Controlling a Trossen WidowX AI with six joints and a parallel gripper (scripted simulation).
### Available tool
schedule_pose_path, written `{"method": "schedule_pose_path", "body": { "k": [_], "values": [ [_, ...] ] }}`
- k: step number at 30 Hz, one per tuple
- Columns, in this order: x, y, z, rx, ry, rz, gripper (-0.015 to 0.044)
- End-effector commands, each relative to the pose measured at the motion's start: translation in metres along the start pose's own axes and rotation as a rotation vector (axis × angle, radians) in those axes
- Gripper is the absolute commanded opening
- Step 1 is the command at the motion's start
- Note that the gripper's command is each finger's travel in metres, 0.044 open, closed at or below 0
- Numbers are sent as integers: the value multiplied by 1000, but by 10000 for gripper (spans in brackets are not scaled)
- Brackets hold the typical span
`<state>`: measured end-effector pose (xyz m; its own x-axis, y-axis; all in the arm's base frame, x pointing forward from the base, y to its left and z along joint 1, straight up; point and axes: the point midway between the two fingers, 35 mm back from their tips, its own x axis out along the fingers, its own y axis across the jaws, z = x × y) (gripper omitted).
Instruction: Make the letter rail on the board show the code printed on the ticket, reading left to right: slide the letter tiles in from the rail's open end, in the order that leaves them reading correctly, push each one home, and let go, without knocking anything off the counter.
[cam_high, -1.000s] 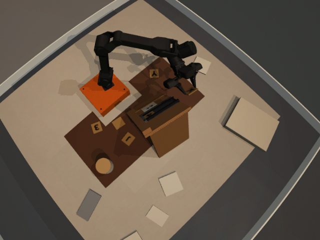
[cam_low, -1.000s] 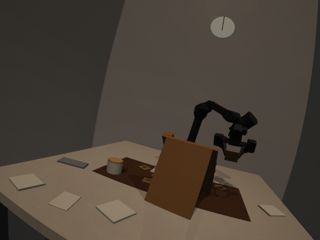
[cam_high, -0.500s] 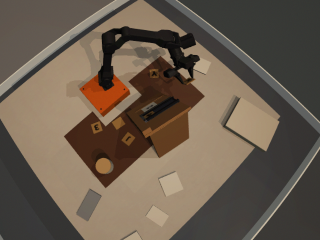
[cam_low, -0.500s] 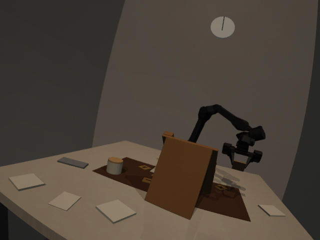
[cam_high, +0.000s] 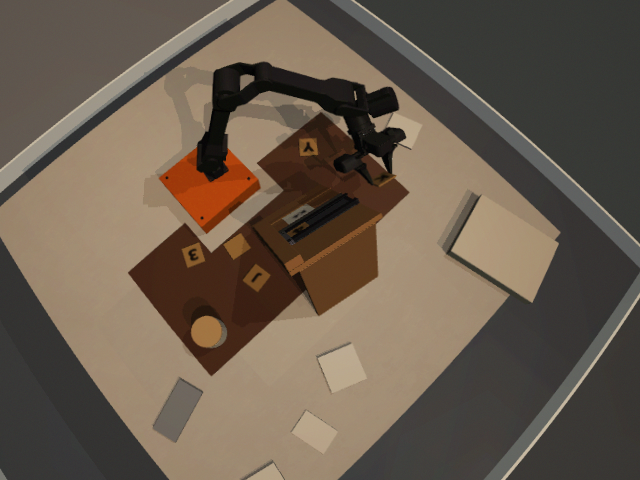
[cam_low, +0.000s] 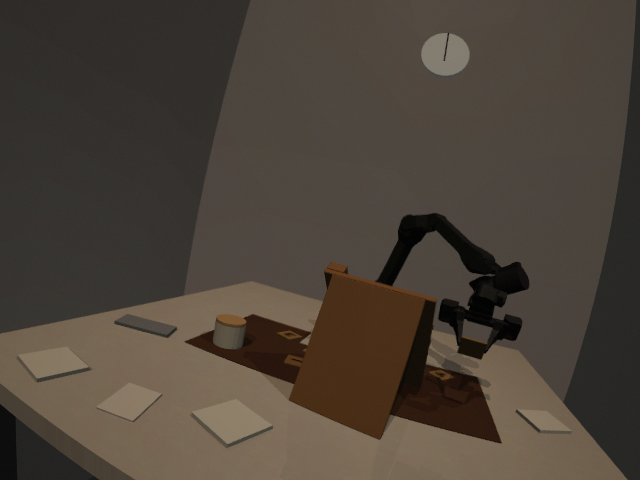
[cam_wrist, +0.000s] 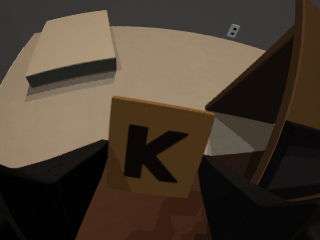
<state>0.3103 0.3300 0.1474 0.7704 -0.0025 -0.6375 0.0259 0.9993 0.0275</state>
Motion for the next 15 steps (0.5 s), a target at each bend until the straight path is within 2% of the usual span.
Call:
{"method": "schedule_pose_path", "body": {
  "k": [1, 15],
  "values": [
    [0, 1, 2, 0, 0, 5, 0],
    [0, -3, 0, 0, 0, 5, 0]
  ]
}}
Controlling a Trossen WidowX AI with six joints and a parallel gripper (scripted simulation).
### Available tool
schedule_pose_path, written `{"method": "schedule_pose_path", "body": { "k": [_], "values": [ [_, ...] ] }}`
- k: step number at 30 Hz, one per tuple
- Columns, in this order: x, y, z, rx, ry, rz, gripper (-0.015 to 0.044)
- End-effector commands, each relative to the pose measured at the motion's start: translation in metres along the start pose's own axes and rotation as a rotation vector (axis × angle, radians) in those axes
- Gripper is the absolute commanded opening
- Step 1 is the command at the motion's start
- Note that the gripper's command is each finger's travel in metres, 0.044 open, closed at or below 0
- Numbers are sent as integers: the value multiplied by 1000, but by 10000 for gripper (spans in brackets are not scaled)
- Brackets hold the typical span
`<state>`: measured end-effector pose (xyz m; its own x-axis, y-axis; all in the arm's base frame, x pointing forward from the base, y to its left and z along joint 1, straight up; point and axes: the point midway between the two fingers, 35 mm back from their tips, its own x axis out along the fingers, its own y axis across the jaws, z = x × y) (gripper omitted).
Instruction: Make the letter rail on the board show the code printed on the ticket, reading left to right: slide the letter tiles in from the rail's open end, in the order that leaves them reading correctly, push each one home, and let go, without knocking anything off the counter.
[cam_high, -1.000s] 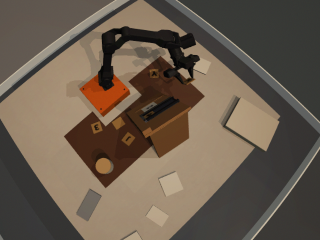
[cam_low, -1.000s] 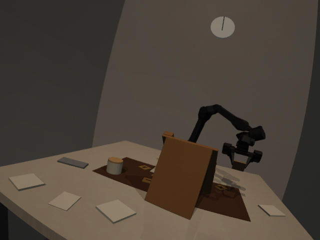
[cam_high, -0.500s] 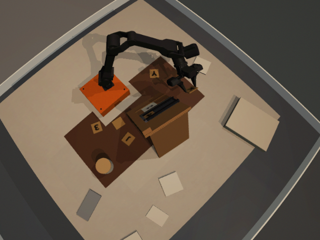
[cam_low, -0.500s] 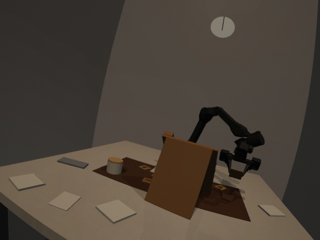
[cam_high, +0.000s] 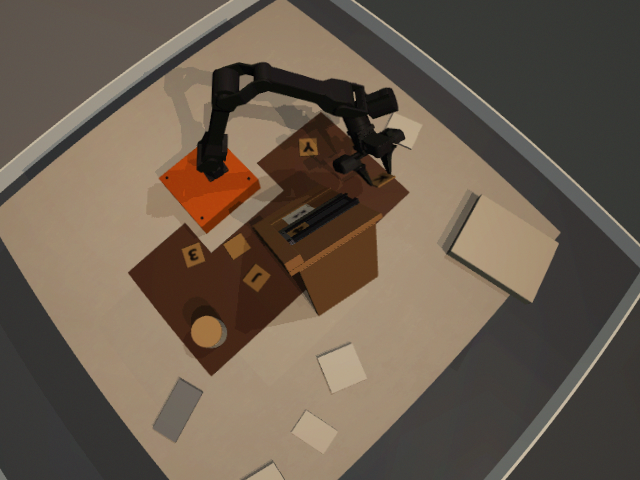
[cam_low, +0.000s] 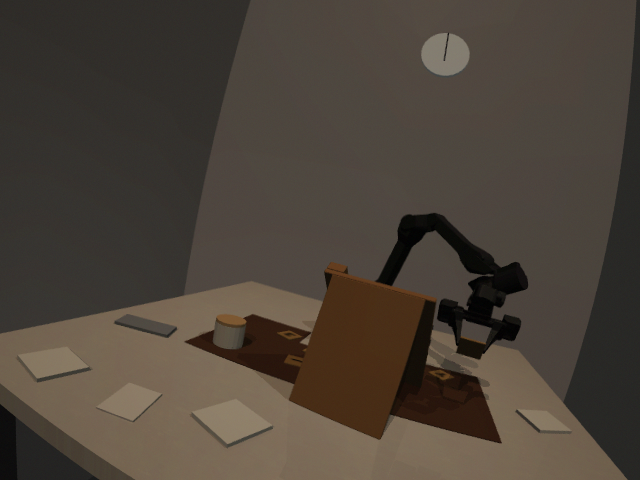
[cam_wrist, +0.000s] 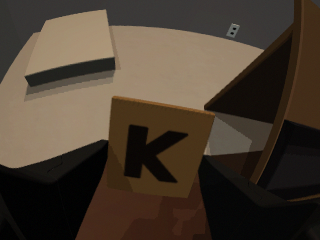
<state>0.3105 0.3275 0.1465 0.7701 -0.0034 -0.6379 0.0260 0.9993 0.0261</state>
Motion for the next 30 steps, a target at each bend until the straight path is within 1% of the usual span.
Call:
{"method": "schedule_pose_path", "body": {
  "k": [1, 30],
  "values": [
    [-1, -1, 1, 1, 0, 6, 0],
    [-2, -17, 3, 0, 0, 5, 0]
  ]
}}
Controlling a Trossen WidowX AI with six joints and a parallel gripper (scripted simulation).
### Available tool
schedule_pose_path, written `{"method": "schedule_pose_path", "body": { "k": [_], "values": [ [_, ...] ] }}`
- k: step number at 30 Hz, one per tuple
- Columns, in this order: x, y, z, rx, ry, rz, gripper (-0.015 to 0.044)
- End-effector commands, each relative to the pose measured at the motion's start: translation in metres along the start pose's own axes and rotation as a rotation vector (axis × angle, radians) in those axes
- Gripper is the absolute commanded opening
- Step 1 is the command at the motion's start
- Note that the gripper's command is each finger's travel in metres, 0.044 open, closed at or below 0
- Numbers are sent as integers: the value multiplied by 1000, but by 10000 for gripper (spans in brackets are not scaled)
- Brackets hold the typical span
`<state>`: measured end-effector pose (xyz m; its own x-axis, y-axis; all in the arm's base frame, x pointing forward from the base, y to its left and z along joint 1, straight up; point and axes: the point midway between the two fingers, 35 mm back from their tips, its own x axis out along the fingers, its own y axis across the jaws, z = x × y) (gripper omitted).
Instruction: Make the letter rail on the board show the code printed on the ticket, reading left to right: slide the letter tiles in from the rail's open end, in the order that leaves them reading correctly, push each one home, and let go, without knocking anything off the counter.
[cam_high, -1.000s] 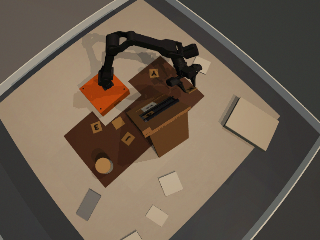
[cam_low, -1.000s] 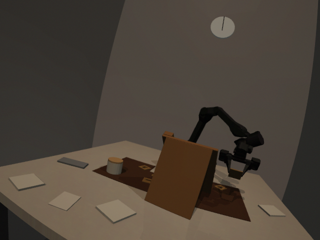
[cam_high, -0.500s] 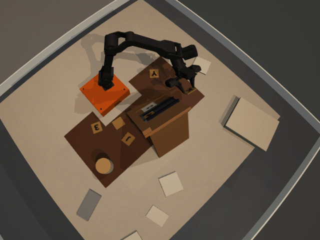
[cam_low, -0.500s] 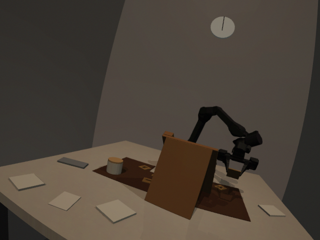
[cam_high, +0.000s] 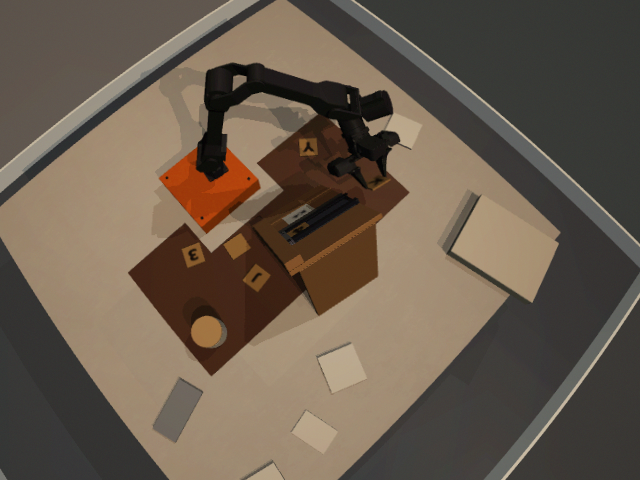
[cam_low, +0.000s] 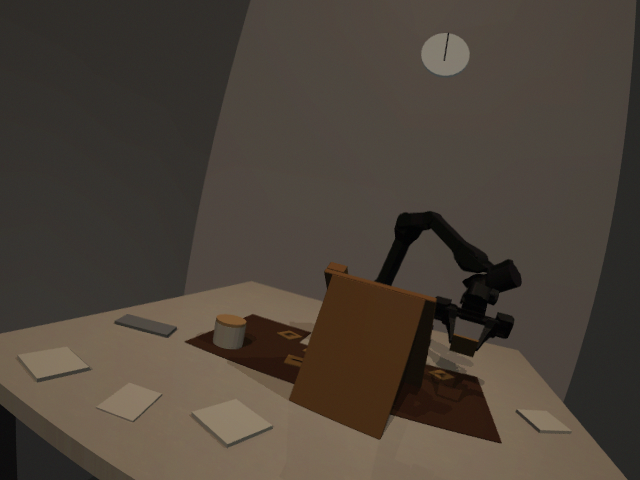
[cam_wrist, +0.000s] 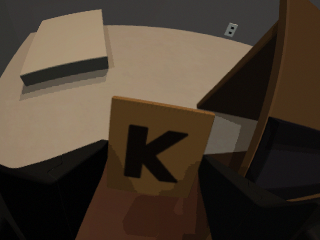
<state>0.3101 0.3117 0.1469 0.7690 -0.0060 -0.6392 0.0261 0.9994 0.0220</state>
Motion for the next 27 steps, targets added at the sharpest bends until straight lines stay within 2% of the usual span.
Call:
{"method": "schedule_pose_path", "body": {
  "k": [1, 27],
  "values": [
    [-2, -2, 2, 3, -2, 7, 0],
    [-1, -15, 1, 2, -2, 6, 0]
  ]
}}
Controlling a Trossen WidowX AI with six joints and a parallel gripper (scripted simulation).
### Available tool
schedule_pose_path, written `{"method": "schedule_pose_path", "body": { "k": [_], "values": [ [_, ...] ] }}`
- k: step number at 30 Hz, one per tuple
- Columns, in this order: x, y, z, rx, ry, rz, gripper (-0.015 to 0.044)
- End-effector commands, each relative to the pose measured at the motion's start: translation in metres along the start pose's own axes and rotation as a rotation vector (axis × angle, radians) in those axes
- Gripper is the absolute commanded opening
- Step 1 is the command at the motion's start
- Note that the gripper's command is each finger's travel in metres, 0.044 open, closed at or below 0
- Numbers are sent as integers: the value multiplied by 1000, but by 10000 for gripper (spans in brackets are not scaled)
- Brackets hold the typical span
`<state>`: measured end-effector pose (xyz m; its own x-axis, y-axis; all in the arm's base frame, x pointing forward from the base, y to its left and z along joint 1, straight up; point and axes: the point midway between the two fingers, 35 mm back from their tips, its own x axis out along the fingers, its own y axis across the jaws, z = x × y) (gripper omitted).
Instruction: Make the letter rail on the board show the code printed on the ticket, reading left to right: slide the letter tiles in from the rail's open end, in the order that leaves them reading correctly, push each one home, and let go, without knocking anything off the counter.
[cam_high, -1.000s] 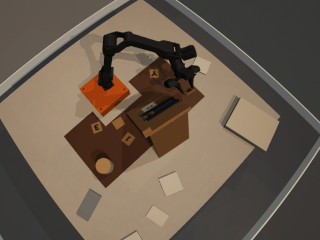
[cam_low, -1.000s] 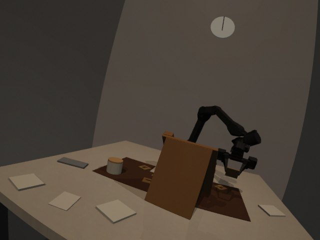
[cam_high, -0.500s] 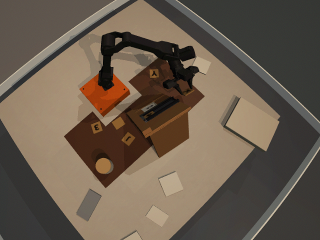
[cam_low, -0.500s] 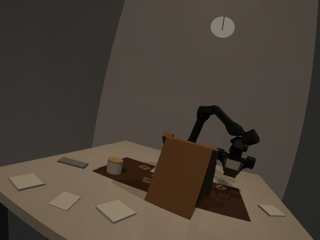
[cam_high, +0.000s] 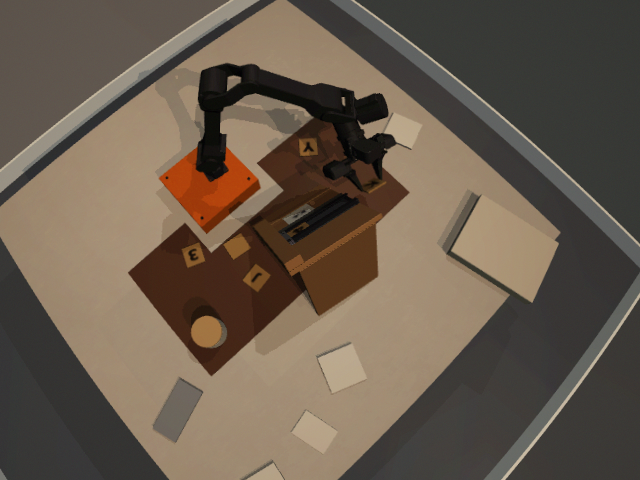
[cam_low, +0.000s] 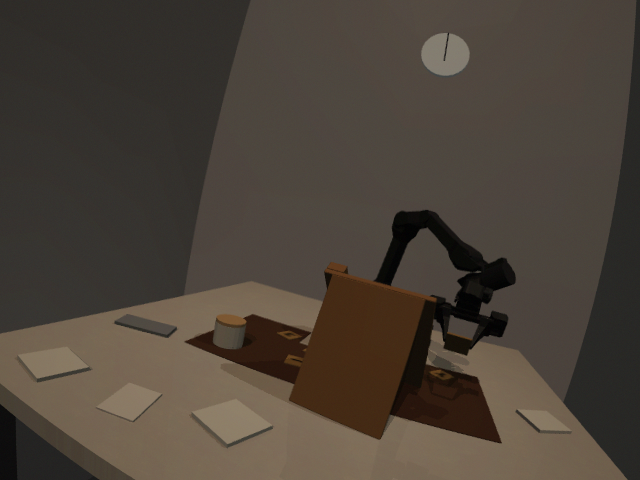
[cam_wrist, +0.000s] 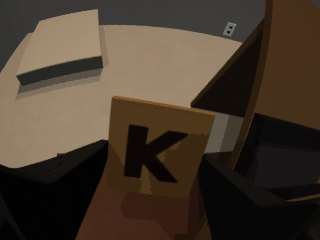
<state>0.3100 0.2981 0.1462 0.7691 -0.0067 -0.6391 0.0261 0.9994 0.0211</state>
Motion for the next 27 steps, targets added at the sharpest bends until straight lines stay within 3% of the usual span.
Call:
{"method": "schedule_pose_path", "body": {
  "k": [1, 27],
  "values": [
    [-2, -2, 2, 2, -2, 7, 0],
    [-1, -14, 1, 1, -2, 6, 0]
  ]
}}
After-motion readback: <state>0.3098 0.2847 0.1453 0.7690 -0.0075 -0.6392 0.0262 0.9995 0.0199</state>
